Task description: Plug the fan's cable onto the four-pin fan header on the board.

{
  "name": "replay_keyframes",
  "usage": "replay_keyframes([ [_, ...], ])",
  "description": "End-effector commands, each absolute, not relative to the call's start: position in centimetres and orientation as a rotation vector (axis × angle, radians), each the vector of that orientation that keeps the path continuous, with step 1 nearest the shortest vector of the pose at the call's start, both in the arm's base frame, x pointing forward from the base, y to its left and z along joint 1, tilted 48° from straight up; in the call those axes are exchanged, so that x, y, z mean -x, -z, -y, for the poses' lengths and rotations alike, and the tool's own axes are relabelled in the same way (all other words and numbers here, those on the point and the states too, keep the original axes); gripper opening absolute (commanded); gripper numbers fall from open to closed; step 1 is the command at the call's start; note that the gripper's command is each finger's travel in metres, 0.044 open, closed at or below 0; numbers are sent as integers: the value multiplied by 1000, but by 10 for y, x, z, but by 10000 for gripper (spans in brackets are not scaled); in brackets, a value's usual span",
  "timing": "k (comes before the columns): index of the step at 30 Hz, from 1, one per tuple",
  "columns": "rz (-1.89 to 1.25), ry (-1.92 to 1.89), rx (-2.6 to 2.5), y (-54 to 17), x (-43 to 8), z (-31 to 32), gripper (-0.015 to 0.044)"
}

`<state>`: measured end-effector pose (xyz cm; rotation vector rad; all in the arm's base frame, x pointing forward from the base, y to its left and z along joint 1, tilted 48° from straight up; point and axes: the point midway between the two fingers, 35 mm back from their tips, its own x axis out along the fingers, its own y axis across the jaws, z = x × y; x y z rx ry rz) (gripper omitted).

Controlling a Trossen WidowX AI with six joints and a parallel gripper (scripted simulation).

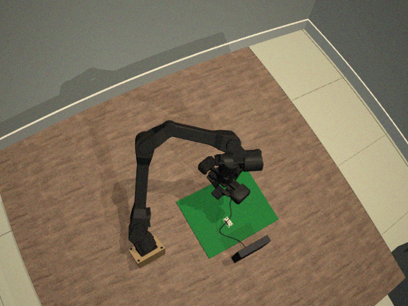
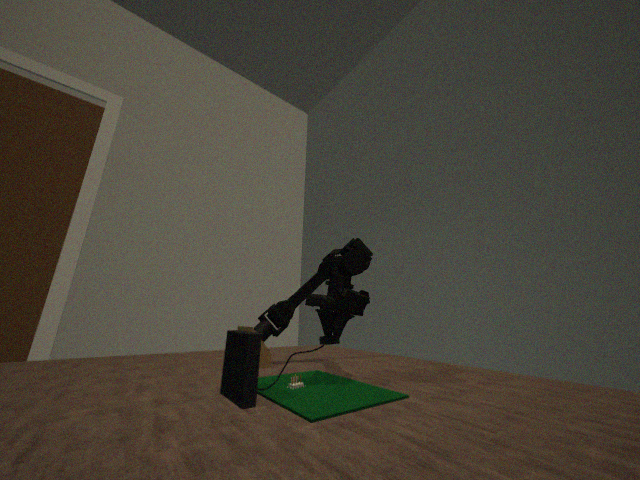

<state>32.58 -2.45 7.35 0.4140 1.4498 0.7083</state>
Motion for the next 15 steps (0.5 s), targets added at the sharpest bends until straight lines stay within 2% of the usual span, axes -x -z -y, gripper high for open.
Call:
replay_keyframes([
  [1,-1485,-633,-525,-72,-324,24,0],
  [15,-1593,-311,-950,-69,-322,27,0],
])
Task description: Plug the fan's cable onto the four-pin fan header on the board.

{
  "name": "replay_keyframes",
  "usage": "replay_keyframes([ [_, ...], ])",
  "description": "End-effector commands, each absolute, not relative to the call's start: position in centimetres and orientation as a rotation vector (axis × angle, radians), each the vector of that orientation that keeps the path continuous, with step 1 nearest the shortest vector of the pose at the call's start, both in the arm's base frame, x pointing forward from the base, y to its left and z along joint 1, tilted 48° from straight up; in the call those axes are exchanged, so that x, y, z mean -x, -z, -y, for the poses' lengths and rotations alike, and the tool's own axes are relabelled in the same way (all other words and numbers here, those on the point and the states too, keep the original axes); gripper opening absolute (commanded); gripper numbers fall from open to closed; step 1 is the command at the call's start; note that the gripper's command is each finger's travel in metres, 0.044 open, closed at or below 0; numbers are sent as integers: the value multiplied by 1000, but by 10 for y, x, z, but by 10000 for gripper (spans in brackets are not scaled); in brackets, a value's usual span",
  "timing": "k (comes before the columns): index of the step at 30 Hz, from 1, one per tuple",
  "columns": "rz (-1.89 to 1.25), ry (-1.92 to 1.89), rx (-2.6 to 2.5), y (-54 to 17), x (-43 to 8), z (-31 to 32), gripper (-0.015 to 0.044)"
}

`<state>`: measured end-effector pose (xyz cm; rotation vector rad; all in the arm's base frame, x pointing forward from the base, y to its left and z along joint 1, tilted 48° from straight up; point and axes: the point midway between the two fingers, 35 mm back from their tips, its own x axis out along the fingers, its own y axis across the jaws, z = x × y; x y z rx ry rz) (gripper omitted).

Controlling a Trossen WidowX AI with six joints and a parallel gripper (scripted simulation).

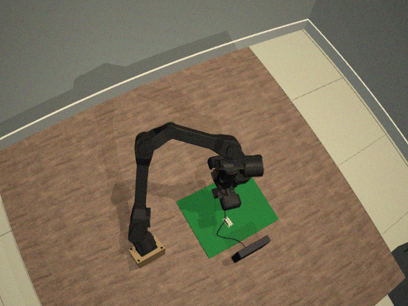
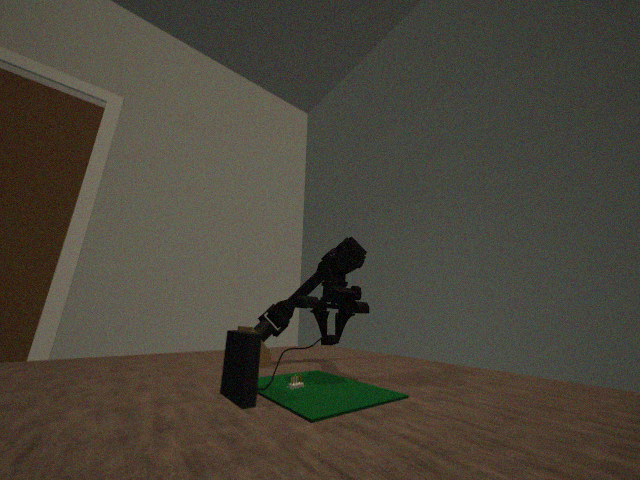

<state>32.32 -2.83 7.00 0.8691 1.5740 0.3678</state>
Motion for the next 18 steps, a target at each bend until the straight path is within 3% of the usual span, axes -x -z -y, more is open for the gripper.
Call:
replay_keyframes([
  [1,-1599,-288,-980,-68,-322,28,0],
  [18,-1635,-116,-1092,-61,-318,25,0],
])
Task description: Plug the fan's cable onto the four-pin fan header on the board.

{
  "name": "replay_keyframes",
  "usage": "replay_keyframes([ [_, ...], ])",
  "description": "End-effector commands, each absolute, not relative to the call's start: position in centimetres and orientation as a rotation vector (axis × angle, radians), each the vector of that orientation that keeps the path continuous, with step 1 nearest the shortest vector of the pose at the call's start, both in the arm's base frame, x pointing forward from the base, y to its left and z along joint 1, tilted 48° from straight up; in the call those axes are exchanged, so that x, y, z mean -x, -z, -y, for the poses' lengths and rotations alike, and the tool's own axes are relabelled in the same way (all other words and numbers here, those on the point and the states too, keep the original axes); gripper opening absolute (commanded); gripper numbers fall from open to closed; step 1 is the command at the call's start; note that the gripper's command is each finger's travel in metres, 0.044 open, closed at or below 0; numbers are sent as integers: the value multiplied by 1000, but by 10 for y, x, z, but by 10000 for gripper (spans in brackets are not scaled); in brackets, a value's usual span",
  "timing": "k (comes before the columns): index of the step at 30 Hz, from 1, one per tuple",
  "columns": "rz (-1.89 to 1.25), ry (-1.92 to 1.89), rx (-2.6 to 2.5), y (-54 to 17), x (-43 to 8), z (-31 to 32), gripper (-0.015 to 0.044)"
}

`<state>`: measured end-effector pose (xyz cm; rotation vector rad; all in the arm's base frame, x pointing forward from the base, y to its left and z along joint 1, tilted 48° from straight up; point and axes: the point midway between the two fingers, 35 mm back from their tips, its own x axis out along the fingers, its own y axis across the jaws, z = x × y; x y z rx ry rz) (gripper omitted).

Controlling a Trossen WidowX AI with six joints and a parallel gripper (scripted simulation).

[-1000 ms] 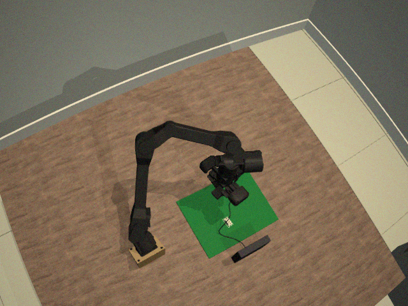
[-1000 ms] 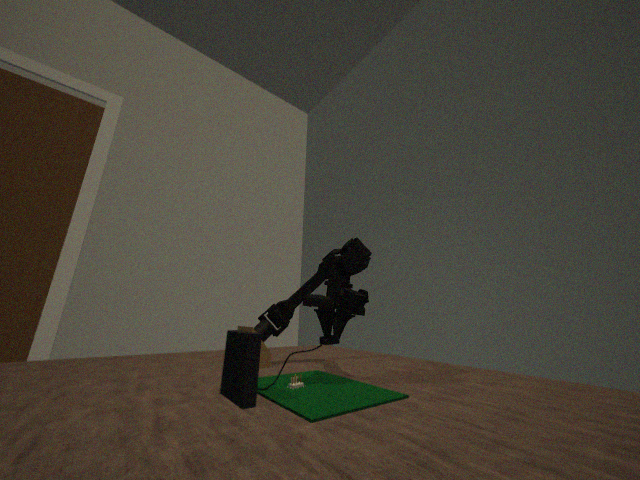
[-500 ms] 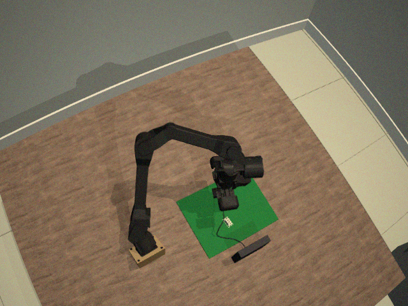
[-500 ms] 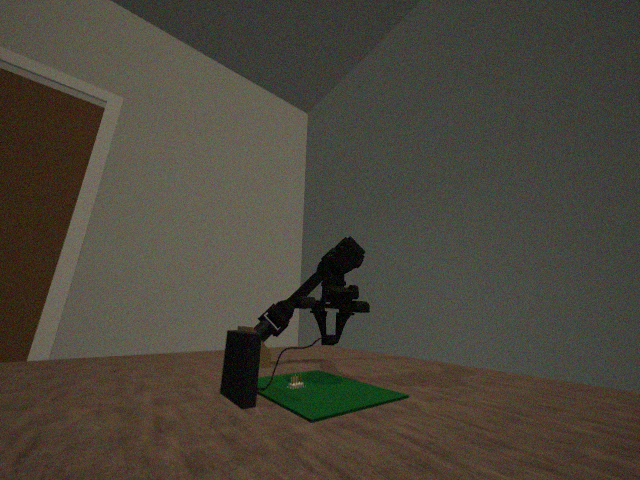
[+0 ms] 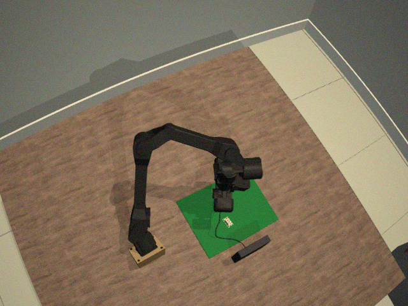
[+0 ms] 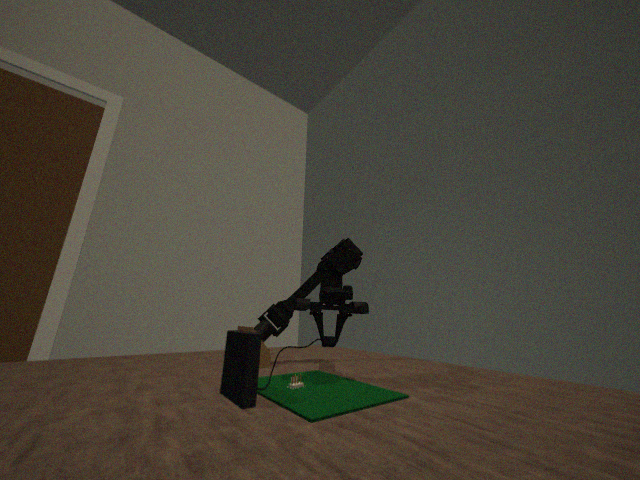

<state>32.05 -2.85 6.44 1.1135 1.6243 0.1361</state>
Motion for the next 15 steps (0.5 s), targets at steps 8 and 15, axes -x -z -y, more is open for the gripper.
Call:
replay_keyframes([
  [8,-1631,-49,-1010,-50,-314,20,0],
  [15,-1615,15,-939,-42,-312,16,0],
])
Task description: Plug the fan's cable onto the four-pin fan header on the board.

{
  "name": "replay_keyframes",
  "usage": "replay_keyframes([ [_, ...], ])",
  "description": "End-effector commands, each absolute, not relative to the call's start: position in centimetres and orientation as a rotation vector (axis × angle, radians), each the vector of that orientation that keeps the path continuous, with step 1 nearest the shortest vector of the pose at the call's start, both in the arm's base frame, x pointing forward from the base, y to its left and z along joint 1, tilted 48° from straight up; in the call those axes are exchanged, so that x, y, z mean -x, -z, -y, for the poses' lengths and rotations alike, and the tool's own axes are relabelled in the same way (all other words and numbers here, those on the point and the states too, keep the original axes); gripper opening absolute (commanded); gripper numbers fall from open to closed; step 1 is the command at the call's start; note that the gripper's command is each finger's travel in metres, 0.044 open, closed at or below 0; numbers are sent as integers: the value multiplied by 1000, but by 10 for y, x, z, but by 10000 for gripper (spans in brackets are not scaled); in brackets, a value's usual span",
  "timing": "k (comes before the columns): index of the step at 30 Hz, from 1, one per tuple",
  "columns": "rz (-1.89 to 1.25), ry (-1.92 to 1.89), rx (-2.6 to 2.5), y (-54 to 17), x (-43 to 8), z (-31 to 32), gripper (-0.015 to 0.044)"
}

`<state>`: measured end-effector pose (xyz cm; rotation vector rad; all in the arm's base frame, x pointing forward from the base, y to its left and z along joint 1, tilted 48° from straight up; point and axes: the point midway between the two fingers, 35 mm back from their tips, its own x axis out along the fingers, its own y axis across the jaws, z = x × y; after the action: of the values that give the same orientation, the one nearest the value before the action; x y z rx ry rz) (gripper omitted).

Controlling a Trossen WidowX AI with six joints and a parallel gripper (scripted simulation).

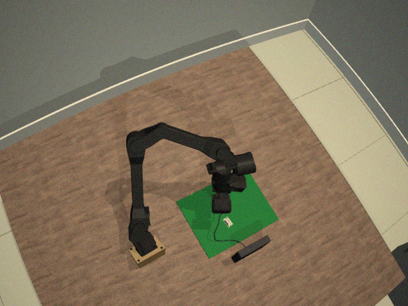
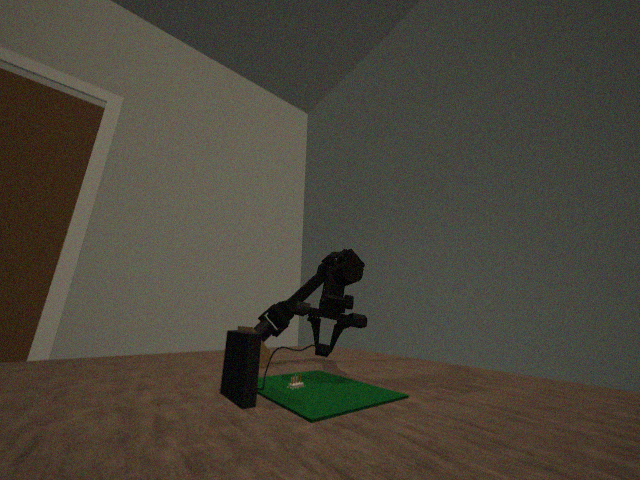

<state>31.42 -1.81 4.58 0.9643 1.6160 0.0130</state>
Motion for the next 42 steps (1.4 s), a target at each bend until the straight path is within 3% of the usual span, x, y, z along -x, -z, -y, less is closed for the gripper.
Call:
replay_keyframes([
  [1,-1611,24,-929,-41,-312,15,0],
  [42,-1279,360,-665,-15,-312,3,0],
])
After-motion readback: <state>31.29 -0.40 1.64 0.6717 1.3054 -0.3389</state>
